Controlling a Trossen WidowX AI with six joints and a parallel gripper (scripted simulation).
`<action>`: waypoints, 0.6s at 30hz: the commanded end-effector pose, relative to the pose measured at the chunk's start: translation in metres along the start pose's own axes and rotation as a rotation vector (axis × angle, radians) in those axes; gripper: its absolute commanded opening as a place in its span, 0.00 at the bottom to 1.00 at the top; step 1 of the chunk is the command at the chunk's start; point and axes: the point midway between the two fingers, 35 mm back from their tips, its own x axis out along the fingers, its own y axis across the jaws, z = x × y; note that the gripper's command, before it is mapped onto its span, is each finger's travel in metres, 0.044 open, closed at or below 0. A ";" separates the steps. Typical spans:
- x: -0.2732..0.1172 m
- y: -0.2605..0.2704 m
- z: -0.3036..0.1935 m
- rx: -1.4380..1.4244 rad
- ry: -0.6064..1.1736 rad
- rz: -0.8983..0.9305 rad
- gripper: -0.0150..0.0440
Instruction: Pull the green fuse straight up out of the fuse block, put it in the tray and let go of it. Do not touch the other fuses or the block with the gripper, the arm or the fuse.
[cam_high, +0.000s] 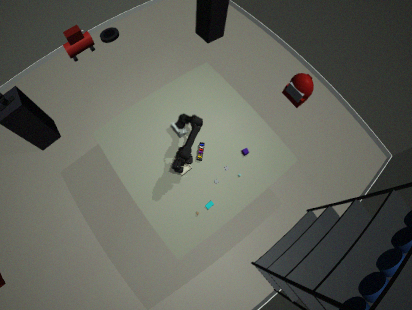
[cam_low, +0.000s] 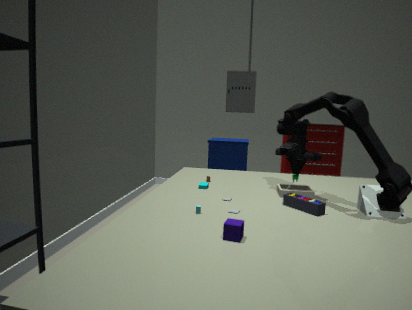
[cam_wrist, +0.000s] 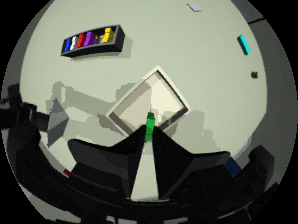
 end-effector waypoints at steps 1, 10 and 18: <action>0.008 0.001 0.000 0.006 -0.005 0.005 0.25; 0.023 0.002 0.000 0.006 -0.005 0.005 0.25; 0.023 0.001 0.000 0.000 -0.001 0.002 0.39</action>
